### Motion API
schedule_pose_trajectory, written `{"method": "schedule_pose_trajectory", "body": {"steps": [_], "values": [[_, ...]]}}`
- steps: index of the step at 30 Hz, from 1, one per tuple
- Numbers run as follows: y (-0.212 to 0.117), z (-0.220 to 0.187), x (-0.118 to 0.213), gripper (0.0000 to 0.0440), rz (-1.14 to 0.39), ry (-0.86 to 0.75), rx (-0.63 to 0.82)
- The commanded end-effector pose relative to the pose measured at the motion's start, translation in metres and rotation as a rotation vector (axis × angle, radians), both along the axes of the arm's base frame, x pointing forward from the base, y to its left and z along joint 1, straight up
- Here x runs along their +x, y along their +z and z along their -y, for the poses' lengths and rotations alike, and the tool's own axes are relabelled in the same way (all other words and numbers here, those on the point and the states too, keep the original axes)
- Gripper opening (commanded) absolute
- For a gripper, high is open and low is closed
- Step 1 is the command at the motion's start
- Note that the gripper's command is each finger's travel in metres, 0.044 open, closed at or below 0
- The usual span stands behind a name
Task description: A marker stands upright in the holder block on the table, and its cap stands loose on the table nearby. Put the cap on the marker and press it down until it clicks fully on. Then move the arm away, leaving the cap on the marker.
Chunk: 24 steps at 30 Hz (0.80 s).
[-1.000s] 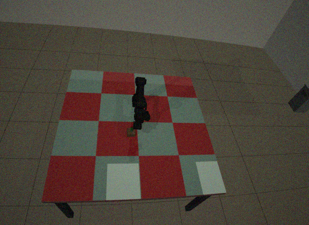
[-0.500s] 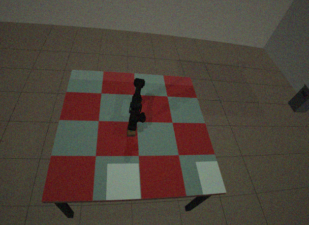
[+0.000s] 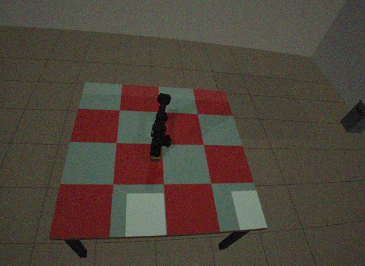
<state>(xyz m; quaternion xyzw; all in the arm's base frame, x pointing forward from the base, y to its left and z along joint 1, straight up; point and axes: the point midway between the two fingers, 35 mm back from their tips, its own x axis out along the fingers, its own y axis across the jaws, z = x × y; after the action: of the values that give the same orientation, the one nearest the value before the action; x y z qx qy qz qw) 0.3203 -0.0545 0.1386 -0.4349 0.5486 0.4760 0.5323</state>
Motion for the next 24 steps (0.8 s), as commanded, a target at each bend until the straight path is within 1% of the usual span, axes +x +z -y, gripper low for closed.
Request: {"method": "schedule_pose_trajectory", "body": {"steps": [1,9,17,22,23,24], "values": [[-0.015,0.000,0.000,0.0019,-0.019,0.014,0.011],[-0.034,0.000,-0.002,0.0018,-0.039,0.035,0.022],[-0.047,-0.001,-0.002,0.0027,-0.043,0.071,0.020],[-0.050,-0.001,-0.002,0.0033,-0.045,0.078,0.020],[-0.050,-0.001,-0.003,0.0059,-0.048,0.079,0.020],[-0.052,-0.002,-0.005,0.0064,-0.056,0.082,0.026]]}}
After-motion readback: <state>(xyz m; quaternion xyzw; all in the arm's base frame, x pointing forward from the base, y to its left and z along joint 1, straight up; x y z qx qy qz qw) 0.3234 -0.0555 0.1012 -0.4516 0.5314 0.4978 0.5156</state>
